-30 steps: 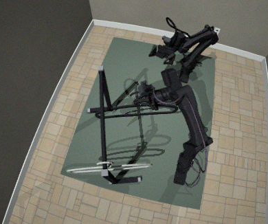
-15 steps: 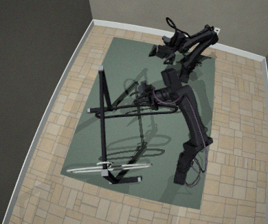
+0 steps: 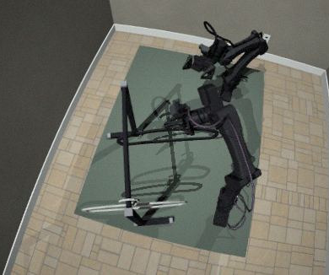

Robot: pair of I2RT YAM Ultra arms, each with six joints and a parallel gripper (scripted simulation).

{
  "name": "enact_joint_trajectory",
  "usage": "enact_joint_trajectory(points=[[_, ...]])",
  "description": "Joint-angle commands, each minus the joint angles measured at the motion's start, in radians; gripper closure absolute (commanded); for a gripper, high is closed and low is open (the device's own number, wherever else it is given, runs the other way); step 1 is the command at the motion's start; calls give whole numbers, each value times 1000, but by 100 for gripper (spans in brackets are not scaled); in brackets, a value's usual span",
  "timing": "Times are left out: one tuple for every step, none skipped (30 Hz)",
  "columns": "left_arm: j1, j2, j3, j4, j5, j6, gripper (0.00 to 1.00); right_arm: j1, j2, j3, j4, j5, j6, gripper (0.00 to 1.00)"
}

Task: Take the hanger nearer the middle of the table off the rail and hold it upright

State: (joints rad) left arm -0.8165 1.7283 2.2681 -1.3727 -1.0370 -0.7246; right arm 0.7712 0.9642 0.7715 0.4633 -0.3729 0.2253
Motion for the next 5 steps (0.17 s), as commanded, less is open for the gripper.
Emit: enact_joint_trajectory(points=[[-4, -6, 35, 5, -26, -4, 100, -4, -19, 30, -3, -3, 0, 0], [-4, -6, 35, 5, -26, -4, 100, -4, -19, 30, -3, -3, 0, 0], [-4, -6, 35, 5, -26, -4, 100, -4, -19, 30, -3, -3, 0, 0], [-4, -6, 35, 5, -26, -4, 100, -4, -19, 30, -3, -3, 0, 0], [-4, -6, 35, 5, -26, -4, 100, -4, -19, 30, -3, -3, 0, 0]])
